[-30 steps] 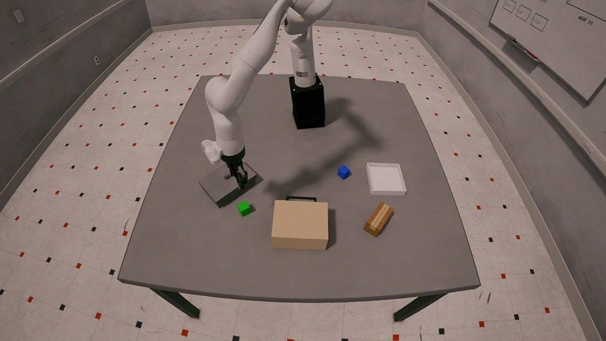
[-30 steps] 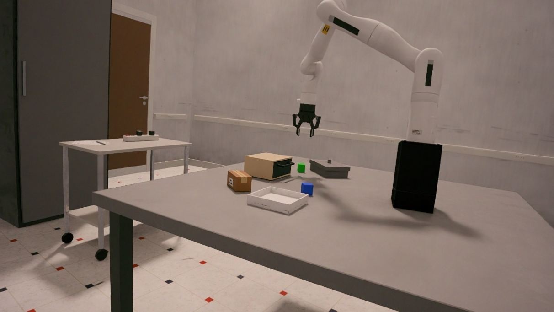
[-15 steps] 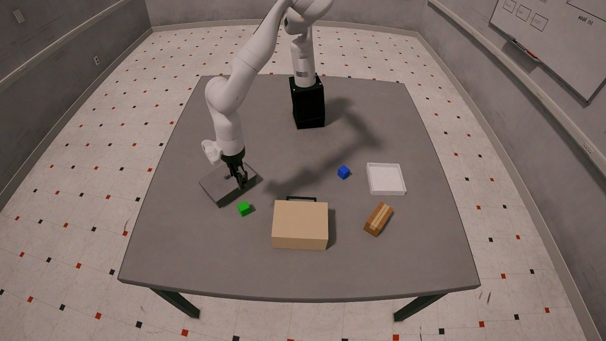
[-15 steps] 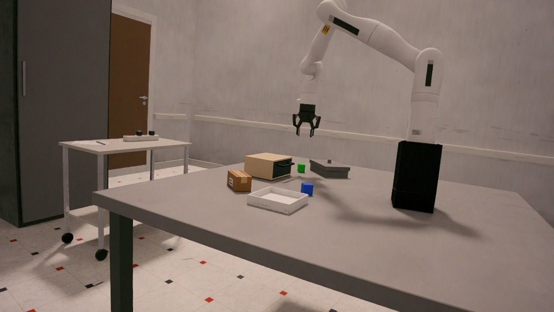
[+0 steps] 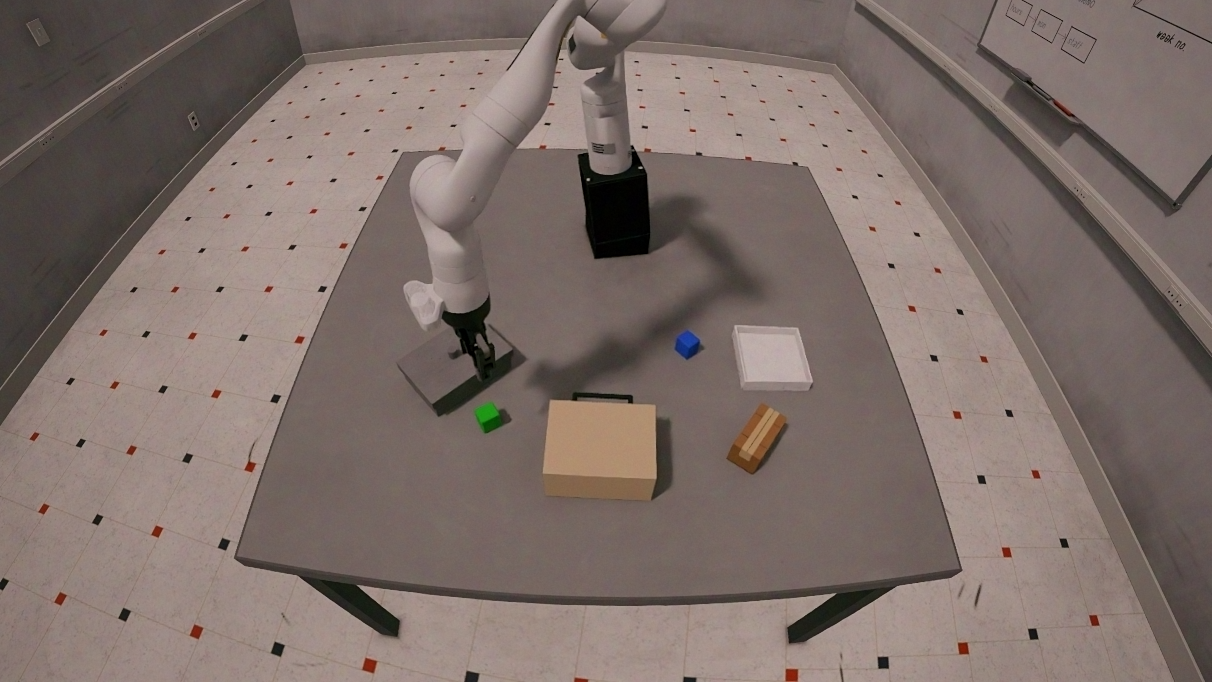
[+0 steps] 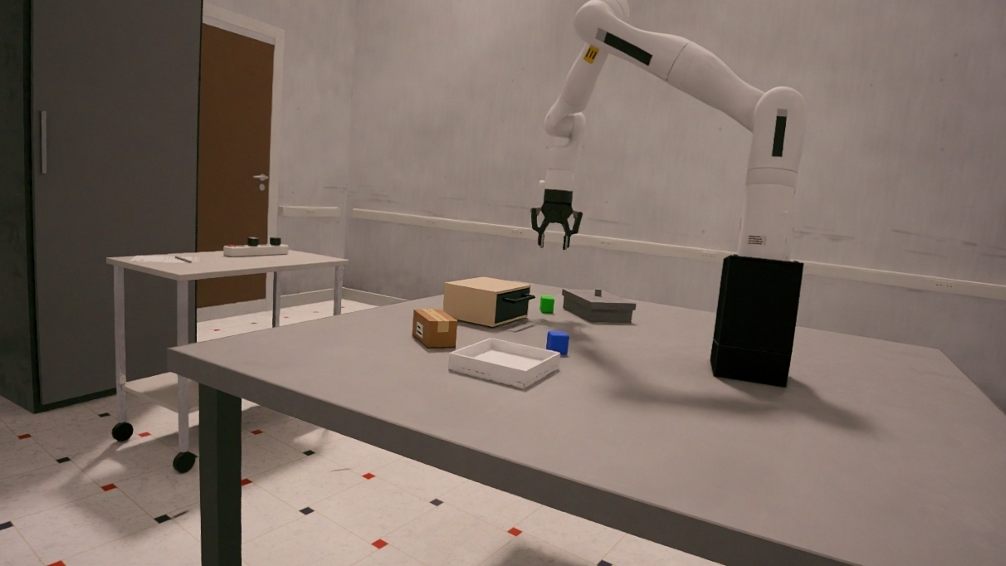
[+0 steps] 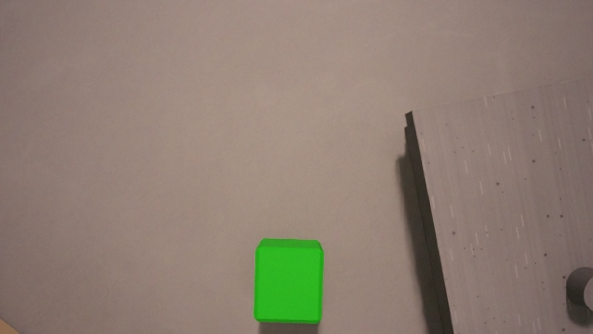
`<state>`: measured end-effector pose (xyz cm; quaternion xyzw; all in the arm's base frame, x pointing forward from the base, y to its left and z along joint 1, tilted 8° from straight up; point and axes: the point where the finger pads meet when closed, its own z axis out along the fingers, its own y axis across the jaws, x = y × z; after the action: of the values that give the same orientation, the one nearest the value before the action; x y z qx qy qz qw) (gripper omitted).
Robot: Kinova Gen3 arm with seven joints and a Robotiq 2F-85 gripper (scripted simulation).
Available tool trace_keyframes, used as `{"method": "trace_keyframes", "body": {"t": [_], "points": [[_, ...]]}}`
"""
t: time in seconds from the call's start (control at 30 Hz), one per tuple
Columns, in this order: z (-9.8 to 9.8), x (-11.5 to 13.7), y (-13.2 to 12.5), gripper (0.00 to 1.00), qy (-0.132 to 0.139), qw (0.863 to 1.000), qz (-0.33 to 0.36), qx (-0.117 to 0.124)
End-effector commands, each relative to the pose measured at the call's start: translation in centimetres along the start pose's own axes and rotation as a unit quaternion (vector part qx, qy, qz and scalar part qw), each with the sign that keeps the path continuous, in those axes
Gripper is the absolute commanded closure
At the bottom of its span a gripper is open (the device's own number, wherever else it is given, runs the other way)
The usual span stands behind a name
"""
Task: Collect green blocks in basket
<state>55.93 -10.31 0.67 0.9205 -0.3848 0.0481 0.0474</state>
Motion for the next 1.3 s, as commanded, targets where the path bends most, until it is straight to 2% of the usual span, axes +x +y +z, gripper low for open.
{"method": "trace_keyframes", "body": {"t": [0.0, 0.17, 0.23, 0.73, 0.8, 1.03, 1.27], "points": [[0.1, 0.1, 0.0, 0.33, 0.000, 1.000, 0.006, 0.000], [1.5, 0.1, -0.1, 0.33, 0.000, 1.000, 0.006, 0.000], [1.5, 0.1, -0.1, 0.33, 0.000, 1.000, 0.006, 0.000], [7.5, 0.1, -0.1, 0.33, 0.000, 1.000, 0.006, 0.000], [7.5, 0.1, -0.1, 0.33, 0.000, 1.000, 0.006, 0.000], [9.7, 0.0, -0.1, 0.33, 0.000, 1.000, 0.006, 0.000], [11.1, 0.0, -0.1, 0.33, 0.000, 1.000, 0.006, 0.000]]}}
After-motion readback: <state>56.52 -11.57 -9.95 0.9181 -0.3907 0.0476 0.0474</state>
